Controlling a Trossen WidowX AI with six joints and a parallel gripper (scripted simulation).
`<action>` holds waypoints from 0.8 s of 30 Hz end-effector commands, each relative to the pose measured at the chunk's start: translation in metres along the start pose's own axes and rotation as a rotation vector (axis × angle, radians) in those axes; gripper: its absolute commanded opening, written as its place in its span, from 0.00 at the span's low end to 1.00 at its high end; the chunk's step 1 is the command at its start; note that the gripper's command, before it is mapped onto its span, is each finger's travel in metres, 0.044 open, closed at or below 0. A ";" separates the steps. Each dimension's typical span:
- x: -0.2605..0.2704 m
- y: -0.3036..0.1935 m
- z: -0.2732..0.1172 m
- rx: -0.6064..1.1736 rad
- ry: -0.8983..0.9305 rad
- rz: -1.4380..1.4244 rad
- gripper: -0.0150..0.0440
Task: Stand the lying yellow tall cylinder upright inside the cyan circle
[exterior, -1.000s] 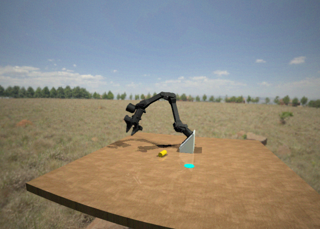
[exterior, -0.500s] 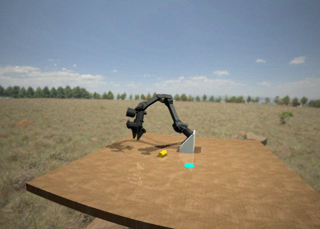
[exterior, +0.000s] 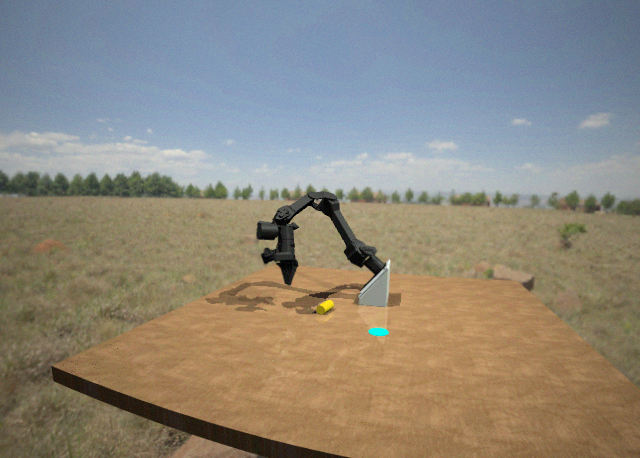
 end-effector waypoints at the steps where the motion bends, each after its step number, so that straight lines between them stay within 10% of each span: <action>1: 0.006 -0.016 0.006 0.037 -0.052 -0.095 0.78; 24: 0.031 -0.094 0.010 0.104 -0.250 -0.617 0.78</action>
Point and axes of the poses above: the point midway between the two fingers, 35 mm back from their tips, its own z axis out along the fingers, its own x axis across the jaws, y = z × x, the point moved 9 cm from there along -z, back along the fingers, and after that the axes turned 15 degrees about z, right-handed, at the moved point
